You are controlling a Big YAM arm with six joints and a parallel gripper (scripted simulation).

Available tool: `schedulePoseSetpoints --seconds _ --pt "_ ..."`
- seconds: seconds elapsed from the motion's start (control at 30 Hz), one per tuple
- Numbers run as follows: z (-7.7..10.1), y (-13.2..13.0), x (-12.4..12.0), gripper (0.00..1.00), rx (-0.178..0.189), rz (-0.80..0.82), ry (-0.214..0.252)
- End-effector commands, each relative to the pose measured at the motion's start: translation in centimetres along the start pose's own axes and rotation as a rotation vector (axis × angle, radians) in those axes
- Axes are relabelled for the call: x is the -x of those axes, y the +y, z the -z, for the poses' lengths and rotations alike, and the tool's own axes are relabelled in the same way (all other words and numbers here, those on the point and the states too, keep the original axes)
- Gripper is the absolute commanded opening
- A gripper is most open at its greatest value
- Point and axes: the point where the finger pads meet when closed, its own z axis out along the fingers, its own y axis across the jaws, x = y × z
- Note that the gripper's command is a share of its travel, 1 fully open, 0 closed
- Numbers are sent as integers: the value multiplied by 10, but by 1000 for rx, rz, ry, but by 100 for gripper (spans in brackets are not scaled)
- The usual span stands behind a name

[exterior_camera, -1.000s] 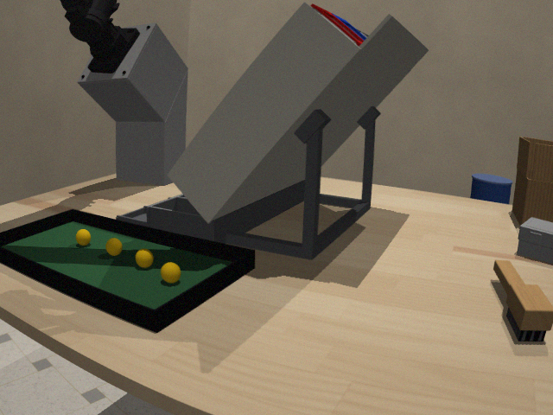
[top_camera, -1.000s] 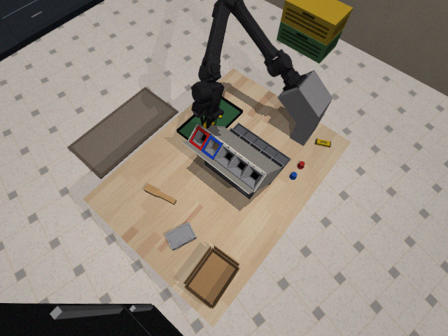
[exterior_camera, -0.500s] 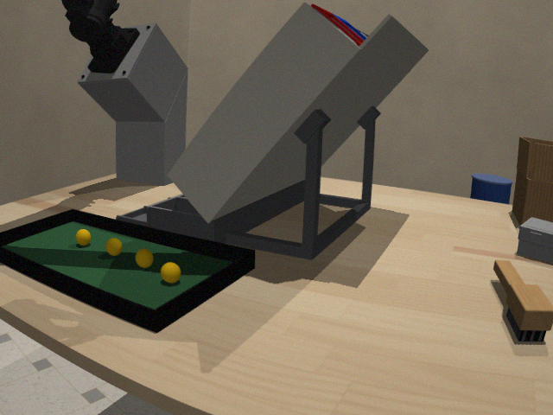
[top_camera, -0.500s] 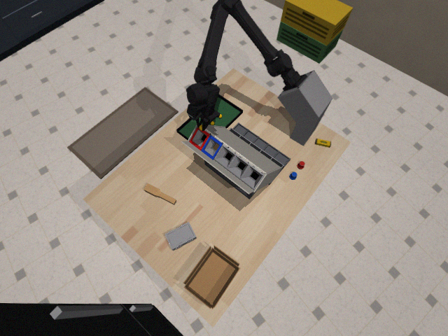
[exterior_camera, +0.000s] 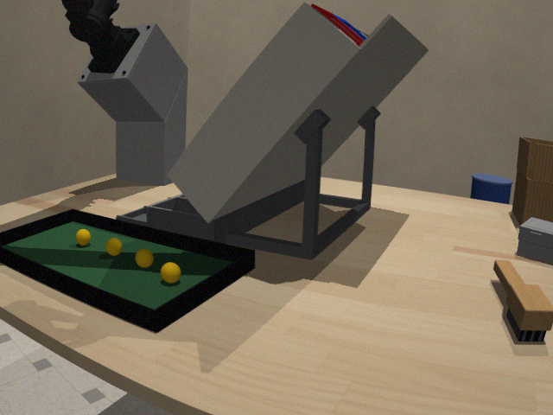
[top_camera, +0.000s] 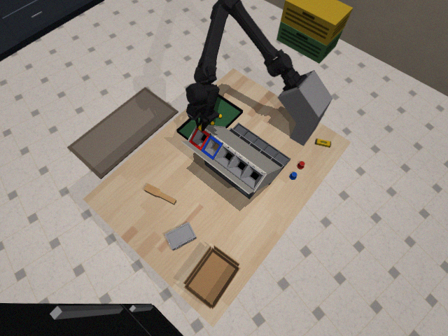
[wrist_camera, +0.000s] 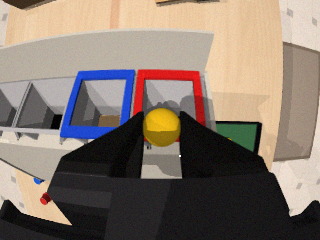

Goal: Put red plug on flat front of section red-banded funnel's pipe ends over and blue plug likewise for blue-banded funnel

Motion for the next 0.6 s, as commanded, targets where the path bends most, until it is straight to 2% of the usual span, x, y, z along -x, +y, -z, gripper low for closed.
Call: schedulePoseSetpoints --seconds 0.0,0.57 --pt "3 -10 11 0 -1 -21 -18" --pt "2 -10 11 0 0 -15 -14"
